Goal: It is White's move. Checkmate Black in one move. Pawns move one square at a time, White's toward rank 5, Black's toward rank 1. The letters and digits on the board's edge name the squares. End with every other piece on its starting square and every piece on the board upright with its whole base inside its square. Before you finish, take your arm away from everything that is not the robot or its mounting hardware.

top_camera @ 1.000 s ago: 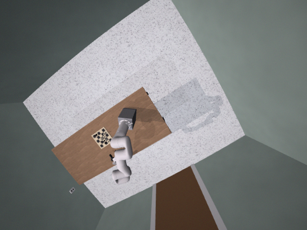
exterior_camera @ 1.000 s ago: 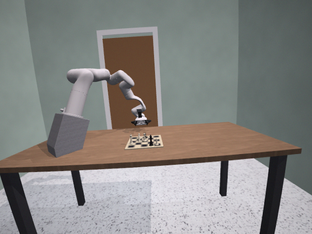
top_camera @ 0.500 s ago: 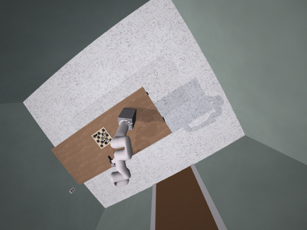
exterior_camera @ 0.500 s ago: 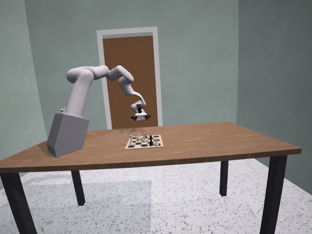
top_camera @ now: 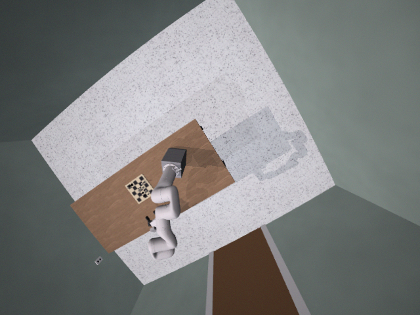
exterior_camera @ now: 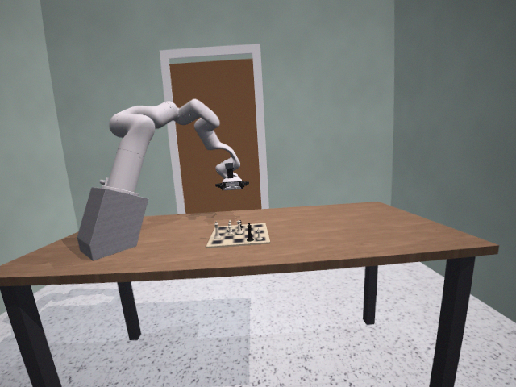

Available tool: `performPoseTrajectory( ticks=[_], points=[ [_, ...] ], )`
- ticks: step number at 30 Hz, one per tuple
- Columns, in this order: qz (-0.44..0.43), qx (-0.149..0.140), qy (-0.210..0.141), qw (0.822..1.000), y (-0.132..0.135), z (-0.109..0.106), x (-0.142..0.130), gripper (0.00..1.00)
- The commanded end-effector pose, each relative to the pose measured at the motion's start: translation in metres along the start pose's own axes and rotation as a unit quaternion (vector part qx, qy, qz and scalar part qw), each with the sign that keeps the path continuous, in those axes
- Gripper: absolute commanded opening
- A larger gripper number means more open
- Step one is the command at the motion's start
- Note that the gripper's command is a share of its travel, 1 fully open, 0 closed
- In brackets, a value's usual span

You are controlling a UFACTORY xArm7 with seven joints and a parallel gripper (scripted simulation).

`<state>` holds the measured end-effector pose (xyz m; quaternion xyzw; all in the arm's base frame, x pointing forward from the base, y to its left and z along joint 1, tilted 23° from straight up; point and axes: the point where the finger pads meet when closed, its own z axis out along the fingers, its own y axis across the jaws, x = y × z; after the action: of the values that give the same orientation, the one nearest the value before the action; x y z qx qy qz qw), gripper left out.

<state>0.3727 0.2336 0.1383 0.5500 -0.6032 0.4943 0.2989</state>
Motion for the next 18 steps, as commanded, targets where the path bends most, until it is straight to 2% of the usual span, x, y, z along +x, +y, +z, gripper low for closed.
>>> performPoseTrajectory(
  ticks=[1, 3, 5, 7, 18],
  points=[
    [-0.001, -0.024, -0.028, 0.999, -0.003, 0.009, 0.002, 1.00],
    [-0.002, -0.058, -0.072, 0.996, -0.005, 0.023, 0.004, 1.00],
    [-0.002, -0.058, -0.072, 0.996, -0.005, 0.023, 0.004, 1.00],
    [0.003, -0.106, -0.140, 0.984, -0.008, 0.042, 0.005, 1.00],
    [0.003, -0.106, -0.140, 0.984, -0.008, 0.042, 0.005, 1.00]
  ],
)
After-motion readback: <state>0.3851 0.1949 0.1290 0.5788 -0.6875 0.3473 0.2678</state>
